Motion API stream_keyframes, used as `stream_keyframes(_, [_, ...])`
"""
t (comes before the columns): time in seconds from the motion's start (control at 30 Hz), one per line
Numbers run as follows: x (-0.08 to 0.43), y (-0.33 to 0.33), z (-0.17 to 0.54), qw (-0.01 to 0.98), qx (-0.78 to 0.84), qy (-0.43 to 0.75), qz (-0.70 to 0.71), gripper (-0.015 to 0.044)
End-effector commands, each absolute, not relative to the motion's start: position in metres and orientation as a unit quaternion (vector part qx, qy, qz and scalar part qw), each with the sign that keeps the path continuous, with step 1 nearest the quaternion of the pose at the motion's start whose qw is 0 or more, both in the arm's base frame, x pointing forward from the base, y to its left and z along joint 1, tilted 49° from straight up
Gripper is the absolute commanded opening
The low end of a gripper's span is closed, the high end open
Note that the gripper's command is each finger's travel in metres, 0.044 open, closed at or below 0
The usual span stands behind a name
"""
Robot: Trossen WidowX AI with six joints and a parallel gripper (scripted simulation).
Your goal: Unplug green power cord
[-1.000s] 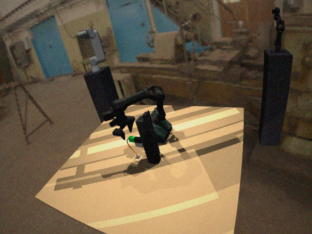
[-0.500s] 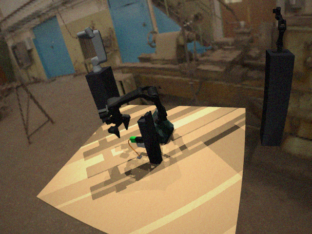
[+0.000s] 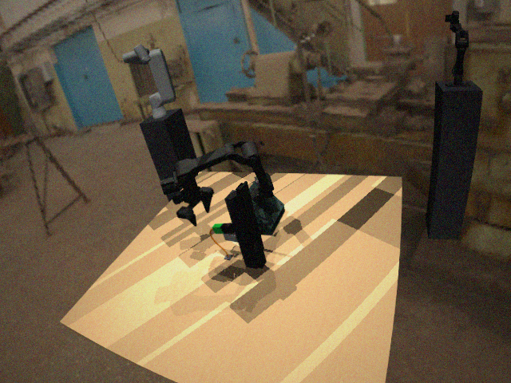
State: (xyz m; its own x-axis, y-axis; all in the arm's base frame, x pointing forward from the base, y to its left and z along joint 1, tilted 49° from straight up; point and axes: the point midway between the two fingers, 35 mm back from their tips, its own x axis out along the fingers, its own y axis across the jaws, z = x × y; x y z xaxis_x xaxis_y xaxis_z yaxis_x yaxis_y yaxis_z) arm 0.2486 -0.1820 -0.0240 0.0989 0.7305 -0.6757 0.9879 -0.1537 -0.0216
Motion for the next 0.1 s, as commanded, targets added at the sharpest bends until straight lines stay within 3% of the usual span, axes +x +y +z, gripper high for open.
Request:
stream_keyframes(0.0, [0.2481, -0.1817, -0.0243, 0.229, 0.703, 0.612, -0.282, 0.0440])
stream_keyframes(0.07, [0.2481, -0.1817, -0.0243, 0.229, 0.703, 0.612, -0.282, 0.0440])
